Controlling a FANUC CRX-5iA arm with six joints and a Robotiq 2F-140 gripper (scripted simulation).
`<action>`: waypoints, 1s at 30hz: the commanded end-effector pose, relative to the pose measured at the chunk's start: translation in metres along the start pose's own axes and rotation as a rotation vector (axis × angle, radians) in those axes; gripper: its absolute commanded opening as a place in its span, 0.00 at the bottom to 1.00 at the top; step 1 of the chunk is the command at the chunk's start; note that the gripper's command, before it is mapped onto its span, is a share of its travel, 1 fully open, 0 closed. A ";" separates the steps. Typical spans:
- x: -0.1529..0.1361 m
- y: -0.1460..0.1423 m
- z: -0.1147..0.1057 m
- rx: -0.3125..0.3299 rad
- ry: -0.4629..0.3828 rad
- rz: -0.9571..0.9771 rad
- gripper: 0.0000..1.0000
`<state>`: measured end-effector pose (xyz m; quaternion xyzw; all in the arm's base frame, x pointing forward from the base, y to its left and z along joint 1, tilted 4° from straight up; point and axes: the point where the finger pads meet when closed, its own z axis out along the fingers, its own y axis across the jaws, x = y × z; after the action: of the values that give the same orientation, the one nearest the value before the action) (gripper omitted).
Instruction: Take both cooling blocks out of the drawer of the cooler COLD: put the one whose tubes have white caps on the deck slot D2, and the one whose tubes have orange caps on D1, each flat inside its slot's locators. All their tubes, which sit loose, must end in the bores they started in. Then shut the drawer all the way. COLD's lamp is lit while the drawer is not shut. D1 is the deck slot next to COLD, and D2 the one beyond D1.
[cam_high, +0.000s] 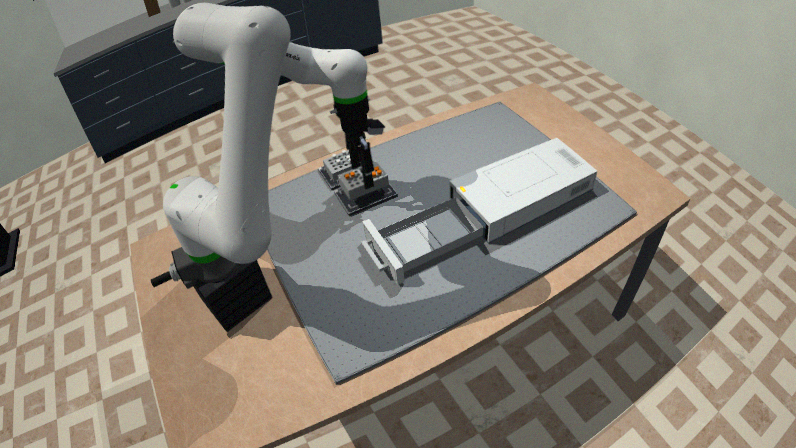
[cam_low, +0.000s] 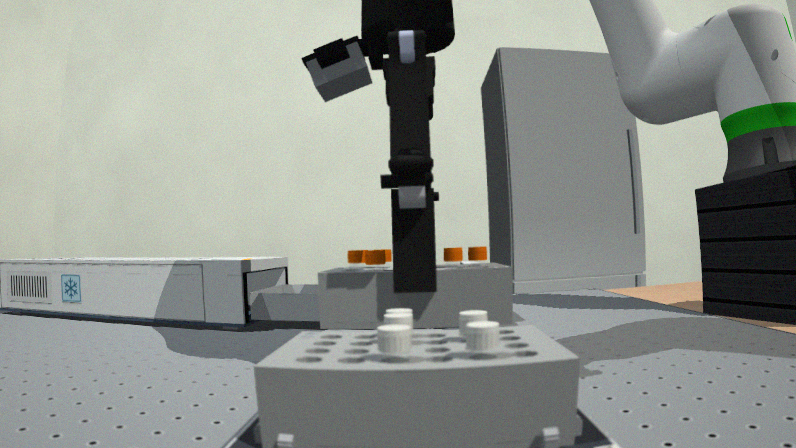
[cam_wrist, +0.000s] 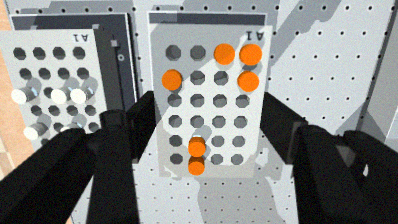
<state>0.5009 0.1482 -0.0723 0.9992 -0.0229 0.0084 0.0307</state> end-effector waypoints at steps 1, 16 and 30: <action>0.001 0.000 0.001 0.001 0.002 0.000 0.10; 0.001 0.000 0.004 0.001 0.002 0.000 0.10; 0.001 0.000 -0.006 0.001 0.002 0.000 0.10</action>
<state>0.5009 0.1484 -0.0686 0.9992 -0.0228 0.0085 0.0307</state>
